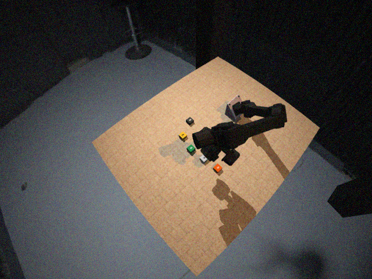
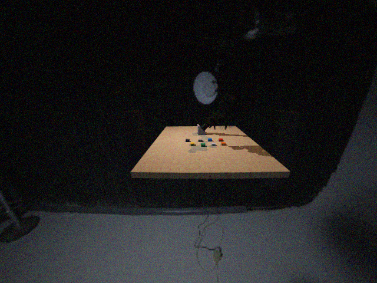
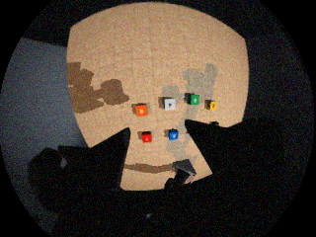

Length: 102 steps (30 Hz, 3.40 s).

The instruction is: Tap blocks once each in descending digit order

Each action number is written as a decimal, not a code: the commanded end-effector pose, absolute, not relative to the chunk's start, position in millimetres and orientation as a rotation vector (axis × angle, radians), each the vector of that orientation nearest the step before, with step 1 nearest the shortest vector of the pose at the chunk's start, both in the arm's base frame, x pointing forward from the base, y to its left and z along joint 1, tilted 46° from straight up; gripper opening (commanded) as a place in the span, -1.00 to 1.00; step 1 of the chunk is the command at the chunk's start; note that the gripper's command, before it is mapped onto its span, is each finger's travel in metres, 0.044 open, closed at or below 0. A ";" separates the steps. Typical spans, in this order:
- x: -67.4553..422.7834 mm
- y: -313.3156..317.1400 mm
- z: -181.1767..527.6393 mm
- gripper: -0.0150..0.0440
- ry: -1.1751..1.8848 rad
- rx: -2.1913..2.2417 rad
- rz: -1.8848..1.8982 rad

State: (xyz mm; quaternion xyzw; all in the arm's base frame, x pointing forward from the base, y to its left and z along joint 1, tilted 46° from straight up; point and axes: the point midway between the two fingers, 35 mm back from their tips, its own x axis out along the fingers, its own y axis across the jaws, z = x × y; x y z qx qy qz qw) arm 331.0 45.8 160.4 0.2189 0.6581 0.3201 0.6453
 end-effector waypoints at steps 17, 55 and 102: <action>334.9 11.9 120.8 0.86 1.530 0.526 0.710; 352.8 -88.7 20.8 0.86 1.532 0.521 0.701; 230.7 20.5 74.2 0.42 1.535 0.526 0.705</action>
